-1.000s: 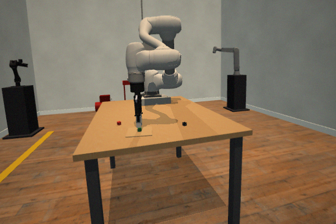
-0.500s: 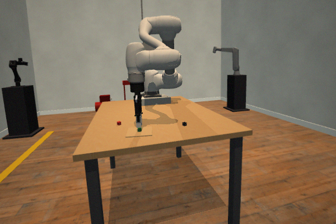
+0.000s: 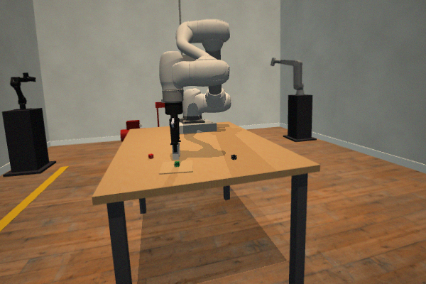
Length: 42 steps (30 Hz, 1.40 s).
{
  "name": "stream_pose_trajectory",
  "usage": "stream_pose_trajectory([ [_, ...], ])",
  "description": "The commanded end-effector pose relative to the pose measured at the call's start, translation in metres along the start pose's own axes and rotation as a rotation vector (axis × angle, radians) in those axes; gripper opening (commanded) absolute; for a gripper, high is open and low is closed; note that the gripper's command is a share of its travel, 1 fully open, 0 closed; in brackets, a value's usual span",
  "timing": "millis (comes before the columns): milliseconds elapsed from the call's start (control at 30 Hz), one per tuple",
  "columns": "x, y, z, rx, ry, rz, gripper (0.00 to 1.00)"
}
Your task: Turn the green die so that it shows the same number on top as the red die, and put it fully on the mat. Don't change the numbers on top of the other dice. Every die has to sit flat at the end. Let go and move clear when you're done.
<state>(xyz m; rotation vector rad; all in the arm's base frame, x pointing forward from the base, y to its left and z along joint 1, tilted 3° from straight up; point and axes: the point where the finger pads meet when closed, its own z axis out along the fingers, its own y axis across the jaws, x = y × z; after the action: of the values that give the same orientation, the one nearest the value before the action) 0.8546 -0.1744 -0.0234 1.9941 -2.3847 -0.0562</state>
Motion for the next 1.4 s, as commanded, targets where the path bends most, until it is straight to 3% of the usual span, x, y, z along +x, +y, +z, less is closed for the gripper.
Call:
stream_pose_trajectory([
  [0, 0.0, 0.0, -0.008, 0.0, 0.0, 0.0, 0.29],
  [267, 0.0, 0.0, -0.038, 0.0, 0.0, 0.0, 0.29],
  [600, 0.0, 0.0, -0.044, -0.001, 0.005, 0.0, 0.29],
  [700, -0.001, 0.002, -0.042, -0.007, 0.056, 0.0, 0.29],
  [833, -0.003, 0.002, -0.041, -0.009, 0.184, 0.0, 0.29],
  [900, -0.003, 0.002, -0.041, -0.009, 0.184, 0.0, 0.29],
  [1000, -0.004, 0.0, -0.043, -0.001, 0.255, 0.0, 0.29],
  [1200, -0.009, 0.0, -0.042, -0.002, 0.277, 0.0, 0.29],
  [1367, -0.011, 0.002, -0.039, -0.01, 0.412, 0.0, 0.29],
])
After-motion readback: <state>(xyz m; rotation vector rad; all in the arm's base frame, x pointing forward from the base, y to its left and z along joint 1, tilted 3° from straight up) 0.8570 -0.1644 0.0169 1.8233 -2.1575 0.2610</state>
